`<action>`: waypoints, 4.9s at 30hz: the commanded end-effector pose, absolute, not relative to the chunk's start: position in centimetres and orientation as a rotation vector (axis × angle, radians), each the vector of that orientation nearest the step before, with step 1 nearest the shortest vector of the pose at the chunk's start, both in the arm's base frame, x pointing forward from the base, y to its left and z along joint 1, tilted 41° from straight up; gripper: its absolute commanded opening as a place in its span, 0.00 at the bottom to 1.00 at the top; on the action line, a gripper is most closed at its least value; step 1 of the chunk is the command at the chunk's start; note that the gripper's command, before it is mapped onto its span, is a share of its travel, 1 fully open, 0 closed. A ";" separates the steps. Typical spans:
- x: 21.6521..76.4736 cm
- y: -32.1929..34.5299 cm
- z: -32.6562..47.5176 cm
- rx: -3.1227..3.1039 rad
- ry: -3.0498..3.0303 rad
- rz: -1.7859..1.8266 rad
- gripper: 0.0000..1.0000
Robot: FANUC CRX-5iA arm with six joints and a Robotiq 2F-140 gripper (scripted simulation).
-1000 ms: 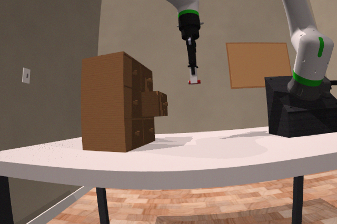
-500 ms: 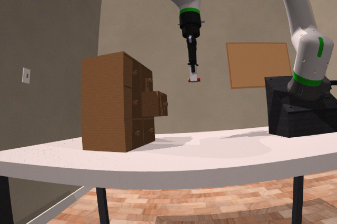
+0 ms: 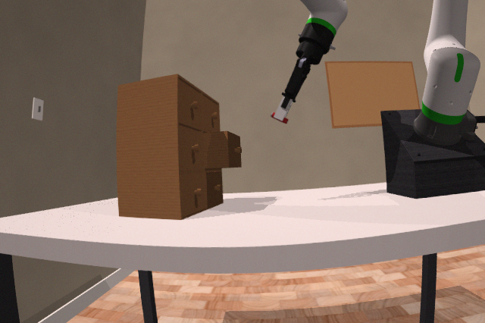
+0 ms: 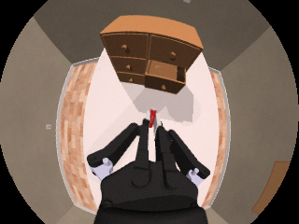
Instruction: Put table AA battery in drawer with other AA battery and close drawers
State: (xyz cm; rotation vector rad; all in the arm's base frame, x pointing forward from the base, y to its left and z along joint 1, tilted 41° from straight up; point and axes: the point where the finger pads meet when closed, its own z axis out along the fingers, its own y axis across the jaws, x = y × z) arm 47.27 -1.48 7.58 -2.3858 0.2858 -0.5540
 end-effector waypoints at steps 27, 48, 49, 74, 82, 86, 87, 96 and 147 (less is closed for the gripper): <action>46.4 -1.0 7.1 -2.113 0.586 -1.387 0.06; 50.0 -1.1 6.8 -2.113 0.586 -1.387 0.06; 50.4 -1.1 6.8 -2.113 0.586 -1.387 0.06; 59.7 -1.4 6.1 -2.113 0.586 -1.387 0.06; 61.6 -1.4 6.0 -2.113 0.586 -1.387 0.06; 62.4 -1.4 5.9 -2.113 0.586 -1.387 0.06; 62.6 -1.4 5.9 -2.113 0.586 -1.387 0.06; 63.3 -1.5 5.8 -2.113 0.586 -1.387 0.06; 63.4 -1.5 5.8 -2.113 0.586 -1.387 1.00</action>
